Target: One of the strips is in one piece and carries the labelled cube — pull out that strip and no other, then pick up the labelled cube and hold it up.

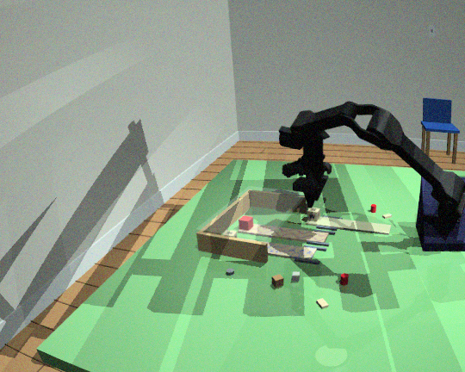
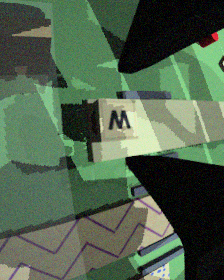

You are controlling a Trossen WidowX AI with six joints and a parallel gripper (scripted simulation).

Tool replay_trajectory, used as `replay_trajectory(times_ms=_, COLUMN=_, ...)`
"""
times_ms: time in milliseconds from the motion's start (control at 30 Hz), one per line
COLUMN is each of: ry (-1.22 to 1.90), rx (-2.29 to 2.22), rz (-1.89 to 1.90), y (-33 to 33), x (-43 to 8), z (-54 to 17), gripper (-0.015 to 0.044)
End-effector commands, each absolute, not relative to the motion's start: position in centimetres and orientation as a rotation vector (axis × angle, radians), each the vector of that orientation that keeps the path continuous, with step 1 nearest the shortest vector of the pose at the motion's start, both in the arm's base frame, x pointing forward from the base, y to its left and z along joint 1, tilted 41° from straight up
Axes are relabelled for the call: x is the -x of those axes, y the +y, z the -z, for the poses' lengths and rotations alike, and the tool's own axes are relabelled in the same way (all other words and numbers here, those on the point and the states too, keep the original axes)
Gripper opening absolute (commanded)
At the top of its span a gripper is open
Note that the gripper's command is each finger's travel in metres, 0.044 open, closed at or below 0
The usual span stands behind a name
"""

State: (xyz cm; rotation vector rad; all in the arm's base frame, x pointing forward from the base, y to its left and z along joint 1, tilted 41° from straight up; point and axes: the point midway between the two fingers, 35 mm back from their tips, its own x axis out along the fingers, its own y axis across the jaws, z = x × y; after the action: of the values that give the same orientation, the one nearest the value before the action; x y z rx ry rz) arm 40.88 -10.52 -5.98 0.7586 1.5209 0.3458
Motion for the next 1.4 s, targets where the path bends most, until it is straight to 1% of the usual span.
replay_trajectory(times_ms=0, ry=1.527, rx=-0.770, rz=-0.349, y=-9.8, x=-40.8, z=6.6, gripper=0.0250)
replay_trajectory(times_ms=867, ry=1.527, rx=-0.771, rz=-0.351, y=-7.6, x=-40.9, z=9.1, gripper=0.0250)
replay_trajectory(times_ms=967, ry=1.526, rx=-0.761, rz=-0.350, y=-7.8, x=-41.0, z=9.0, gripper=0.0171)
replay_trajectory(times_ms=1267, ry=1.526, rx=-0.761, rz=-0.350, y=-7.8, x=-41.0, z=9.0, gripper=0.0111)
replay_trajectory(times_ms=1367, ry=1.526, rx=-0.761, rz=-0.350, y=-7.9, x=-40.9, z=9.0, gripper=0.0033)
